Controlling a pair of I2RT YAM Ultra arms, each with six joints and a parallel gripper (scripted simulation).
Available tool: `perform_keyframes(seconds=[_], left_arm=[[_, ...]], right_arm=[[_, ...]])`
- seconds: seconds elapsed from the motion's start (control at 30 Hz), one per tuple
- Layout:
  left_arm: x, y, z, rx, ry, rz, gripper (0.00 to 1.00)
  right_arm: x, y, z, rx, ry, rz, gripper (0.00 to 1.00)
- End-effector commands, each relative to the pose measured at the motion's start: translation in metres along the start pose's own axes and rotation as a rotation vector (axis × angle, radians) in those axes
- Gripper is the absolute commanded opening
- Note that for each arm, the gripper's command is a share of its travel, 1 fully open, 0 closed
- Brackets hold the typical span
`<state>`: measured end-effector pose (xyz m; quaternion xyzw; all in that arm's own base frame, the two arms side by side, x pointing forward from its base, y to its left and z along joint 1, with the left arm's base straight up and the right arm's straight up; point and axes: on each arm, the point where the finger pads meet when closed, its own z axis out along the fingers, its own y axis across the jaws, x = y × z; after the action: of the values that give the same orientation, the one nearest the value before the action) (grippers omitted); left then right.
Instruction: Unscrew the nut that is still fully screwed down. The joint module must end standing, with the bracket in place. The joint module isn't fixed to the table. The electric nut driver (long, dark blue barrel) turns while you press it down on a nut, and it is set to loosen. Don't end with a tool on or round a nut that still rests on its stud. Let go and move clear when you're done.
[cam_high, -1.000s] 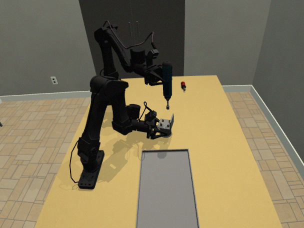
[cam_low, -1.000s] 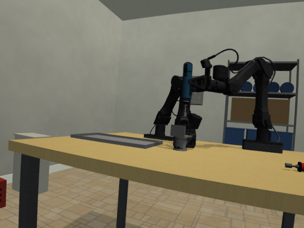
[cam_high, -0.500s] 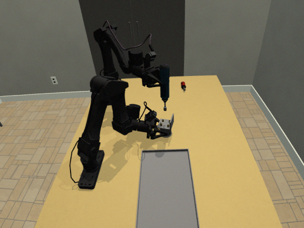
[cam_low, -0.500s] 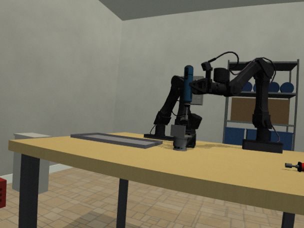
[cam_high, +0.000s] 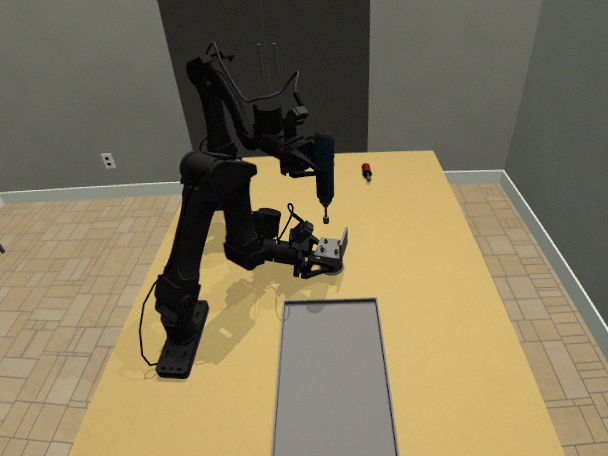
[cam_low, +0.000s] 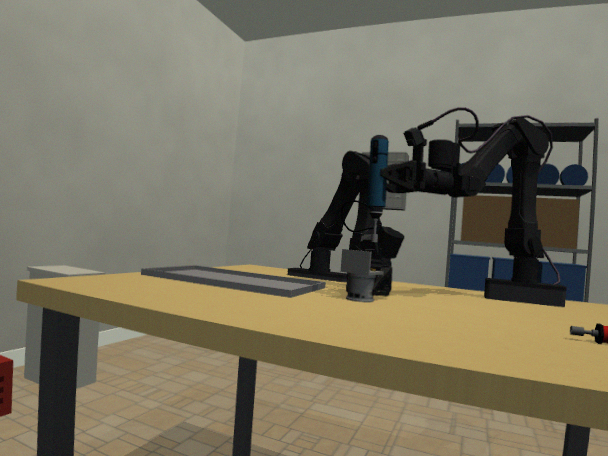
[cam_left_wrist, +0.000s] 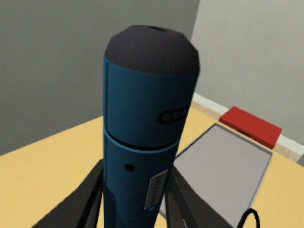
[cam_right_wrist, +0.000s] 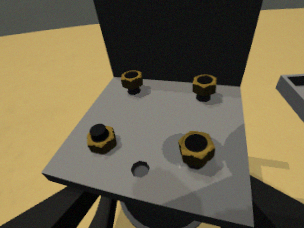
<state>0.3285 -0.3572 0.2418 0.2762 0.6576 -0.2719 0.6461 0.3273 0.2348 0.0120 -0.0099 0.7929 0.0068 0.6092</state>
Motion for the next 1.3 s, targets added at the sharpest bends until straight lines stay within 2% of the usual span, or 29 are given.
perform_keyframes(seconds=[0.0,0.17,0.3,0.37,0.67,0.8,0.9,1.0,1.27], left_arm=[[-0.062,0.002,-0.006,-0.013,-0.180,-0.009,0.42],[-0.062,0.001,-0.007,-0.011,-0.182,-0.010,0.42],[-0.046,-0.001,-0.010,-0.009,-0.151,-0.010,0.42],[-0.056,-0.001,-0.009,-0.007,-0.173,-0.012,0.42],[-0.046,-0.002,-0.012,-0.004,-0.153,-0.011,0.42],[-0.053,-0.003,-0.011,-0.001,-0.170,-0.014,0.42],[-0.042,-0.002,-0.013,-0.005,-0.146,-0.013,0.42],[-0.053,-0.001,-0.011,-0.007,-0.172,-0.015,0.42],[-0.051,-0.002,-0.012,-0.004,-0.167,-0.017,0.42]], right_arm=[[0.002,0.002,0.003,-0.003,0.011,-0.002,0.59],[0.002,0.002,0.003,-0.003,0.011,-0.002,0.59],[0.002,0.002,0.003,-0.003,0.011,-0.002,0.59],[0.002,0.002,0.003,-0.003,0.011,-0.002,0.59],[0.002,0.002,0.003,-0.003,0.011,-0.002,0.59],[0.002,0.002,0.003,-0.003,0.011,-0.002,0.59],[0.002,0.002,0.003,-0.003,0.011,-0.002,0.59],[0.002,0.002,0.003,-0.003,0.011,-0.002,0.59],[0.002,0.002,0.003,-0.003,0.011,-0.002,0.59]])
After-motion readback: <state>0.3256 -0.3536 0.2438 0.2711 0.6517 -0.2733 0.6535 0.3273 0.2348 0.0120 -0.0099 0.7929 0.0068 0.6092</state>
